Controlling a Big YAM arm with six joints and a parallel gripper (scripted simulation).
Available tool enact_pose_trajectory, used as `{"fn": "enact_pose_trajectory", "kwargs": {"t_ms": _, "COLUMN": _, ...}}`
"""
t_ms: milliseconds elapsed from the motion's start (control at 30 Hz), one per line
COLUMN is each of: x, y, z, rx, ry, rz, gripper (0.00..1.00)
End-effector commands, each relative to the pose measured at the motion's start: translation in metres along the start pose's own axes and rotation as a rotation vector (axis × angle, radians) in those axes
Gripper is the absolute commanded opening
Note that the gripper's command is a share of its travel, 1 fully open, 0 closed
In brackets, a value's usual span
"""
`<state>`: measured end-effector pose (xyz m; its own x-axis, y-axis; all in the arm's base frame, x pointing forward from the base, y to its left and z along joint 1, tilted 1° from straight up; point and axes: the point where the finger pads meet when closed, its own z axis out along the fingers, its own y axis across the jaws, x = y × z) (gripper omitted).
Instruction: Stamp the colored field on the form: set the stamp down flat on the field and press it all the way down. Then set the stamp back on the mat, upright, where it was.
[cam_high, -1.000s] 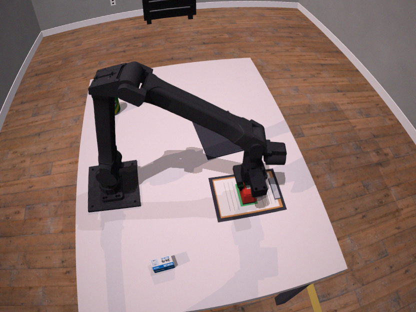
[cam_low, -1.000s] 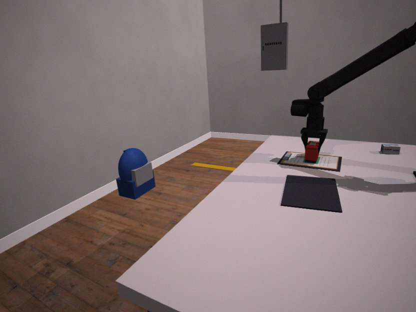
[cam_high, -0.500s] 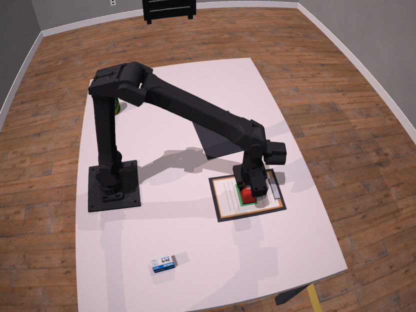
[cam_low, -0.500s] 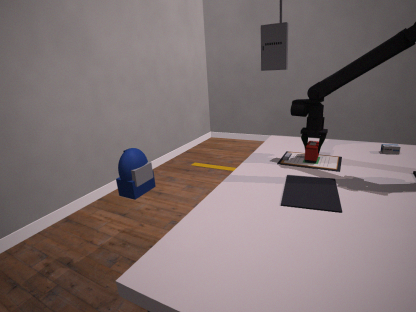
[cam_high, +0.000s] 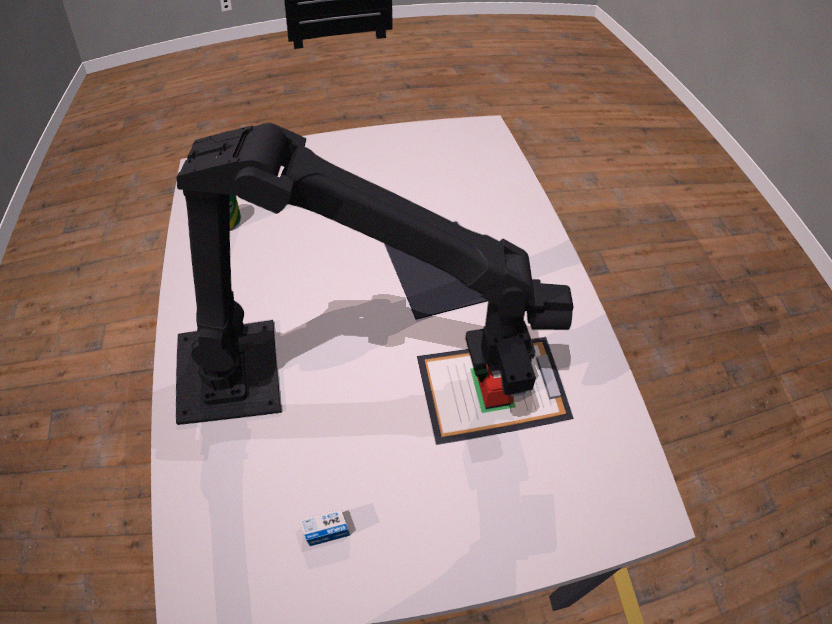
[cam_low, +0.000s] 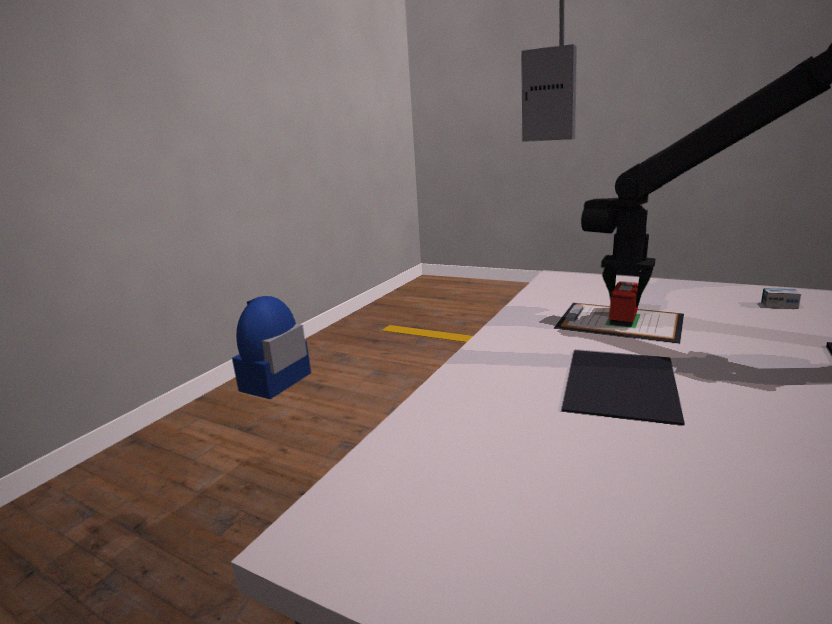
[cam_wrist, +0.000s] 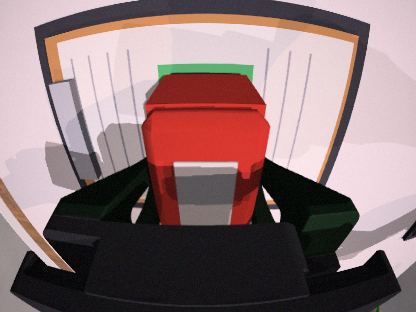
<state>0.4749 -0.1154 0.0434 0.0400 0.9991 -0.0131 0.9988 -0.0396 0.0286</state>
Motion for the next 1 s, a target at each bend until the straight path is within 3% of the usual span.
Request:
{"fn": "enact_pose_trajectory", "kwargs": {"t_ms": 0, "x": -0.002, "y": 0.001, "z": 0.031, "rx": 0.019, "ry": 0.004, "rz": 0.007, "gripper": 0.30}}
{"fn": "enact_pose_trajectory", "kwargs": {"t_ms": 500, "x": -0.002, "y": 0.001, "z": 0.027, "rx": 0.019, "ry": 0.004, "rz": 0.007, "gripper": 0.30}}
{"fn": "enact_pose_trajectory", "kwargs": {"t_ms": 633, "x": -0.007, "y": 0.025, "z": 0.002, "rx": -0.033, "ry": -0.007, "rz": 0.007, "gripper": 0.30}}
{"fn": "enact_pose_trajectory", "kwargs": {"t_ms": 800, "x": -0.004, "y": 0.015, "z": -0.007, "rx": -0.004, "ry": -0.001, "rz": 0.007, "gripper": 0.30}}
{"fn": "enact_pose_trajectory", "kwargs": {"t_ms": 867, "x": -0.005, "y": 0.021, "z": -0.026, "rx": -0.025, "ry": -0.005, "rz": 0.007, "gripper": 0.30}}
{"fn": "enact_pose_trajectory", "kwargs": {"t_ms": 933, "x": -0.005, "y": 0.021, "z": -0.026, "rx": -0.025, "ry": -0.005, "rz": 0.007, "gripper": 0.30}}
{"fn": "enact_pose_trajectory", "kwargs": {"t_ms": 967, "x": -0.002, "y": 0.005, "z": -0.006, "rx": 0.013, "ry": 0.003, "rz": 0.007, "gripper": 0.30}}
